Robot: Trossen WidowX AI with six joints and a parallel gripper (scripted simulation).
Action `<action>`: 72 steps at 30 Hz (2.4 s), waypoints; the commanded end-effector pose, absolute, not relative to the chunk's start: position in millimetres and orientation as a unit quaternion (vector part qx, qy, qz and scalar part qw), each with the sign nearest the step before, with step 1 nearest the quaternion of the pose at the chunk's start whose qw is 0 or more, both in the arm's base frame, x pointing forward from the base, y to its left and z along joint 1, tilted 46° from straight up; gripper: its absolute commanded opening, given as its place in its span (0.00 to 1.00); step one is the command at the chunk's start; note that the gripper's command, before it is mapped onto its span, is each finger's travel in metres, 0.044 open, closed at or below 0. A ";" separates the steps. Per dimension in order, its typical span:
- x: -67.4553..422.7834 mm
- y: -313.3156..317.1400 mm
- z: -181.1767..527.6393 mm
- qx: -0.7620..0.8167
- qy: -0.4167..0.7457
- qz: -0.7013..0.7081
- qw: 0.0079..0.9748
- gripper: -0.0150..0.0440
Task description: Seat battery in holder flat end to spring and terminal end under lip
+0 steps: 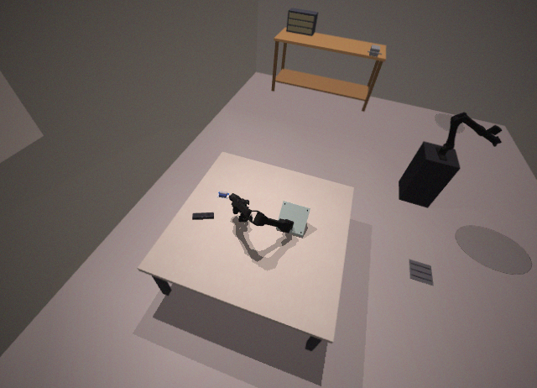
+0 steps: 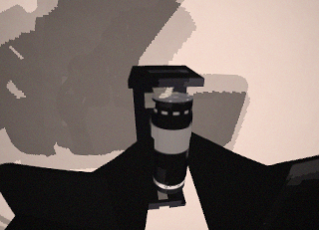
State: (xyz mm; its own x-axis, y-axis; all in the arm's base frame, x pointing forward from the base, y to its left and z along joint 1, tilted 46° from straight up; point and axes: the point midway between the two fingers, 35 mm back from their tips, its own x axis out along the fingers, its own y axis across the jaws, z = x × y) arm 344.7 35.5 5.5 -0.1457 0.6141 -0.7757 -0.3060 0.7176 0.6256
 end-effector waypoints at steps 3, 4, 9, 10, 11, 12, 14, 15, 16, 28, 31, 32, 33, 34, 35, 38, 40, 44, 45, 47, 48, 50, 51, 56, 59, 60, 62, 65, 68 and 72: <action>345.9 38.6 6.3 0.122 0.655 0.358 0.654 0.38; 345.6 38.7 6.2 0.123 0.653 0.358 0.656 0.38; 344.6 39.0 6.0 0.126 0.647 0.356 0.663 0.38; 344.4 39.0 6.0 0.127 0.645 0.355 0.664 0.38; 344.2 39.1 5.9 0.127 0.644 0.355 0.665 0.38; 343.9 39.1 5.9 0.128 0.643 0.355 0.667 0.38; 343.5 39.2 5.8 0.129 0.640 0.354 0.670 0.38; 343.3 39.3 5.8 0.130 0.639 0.353 0.671 0.38; 343.1 39.3 5.7 0.131 0.637 0.353 0.673 0.38; 340.7 39.8 5.4 0.138 0.620 0.347 0.690 0.38; 340.3 39.9 5.4 0.139 0.618 0.346 0.692 0.38; 340.2 39.9 5.4 0.139 0.618 0.346 0.693 0.38; 339.9 39.8 5.3 0.139 0.617 0.346 0.693 0.38; 339.5 39.7 5.2 0.139 0.617 0.346 0.693 0.38; 338.9 39.6 5.1 0.139 0.617 0.346 0.693 0.38; 337.2 39.3 4.8 0.139 0.616 0.345 0.695 0.38; 336.1 39.0 4.5 0.140 0.615 0.345 0.695 0.38; 333.9 38.6 4.1 0.140 0.613 0.344 0.697 0.38; 333.3 38.5 3.9 0.140 0.613 0.344 0.697 0.38; 332.2 38.3 3.7 0.140 0.612 0.344 0.698 0.38; 331.6 38.2 3.6 0.140 0.612 0.344 0.698 0.38; 330.5 38.0 3.3 0.141 0.611 0.344 0.699 0.38; 329.9 37.9 3.2 0.141 0.611 0.343 0.699 0.38; 327.1 37.5 2.6 0.141 0.609 0.343 0.701 0.38; 326.3 37.3 2.4 0.141 0.608 0.342 0.702 0.38; 326.3 37.3 2.4 0.141 0.608 0.342 0.702 0.38; 326.3 37.3 2.5 0.141 0.608 0.342 0.702 0.38; 326.4 37.4 2.6 0.141 0.608 0.341 0.703 0.38; 326.4 37.4 2.6 0.141 0.608 0.341 0.703 0.38; 326.2 37.4 2.5 0.141 0.608 0.340 0.703 0.38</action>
State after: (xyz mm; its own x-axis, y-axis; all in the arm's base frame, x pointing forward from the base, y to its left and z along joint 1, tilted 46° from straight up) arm 326.8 37.1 2.5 0.0287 0.6495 -0.7598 -0.3131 0.7277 0.6102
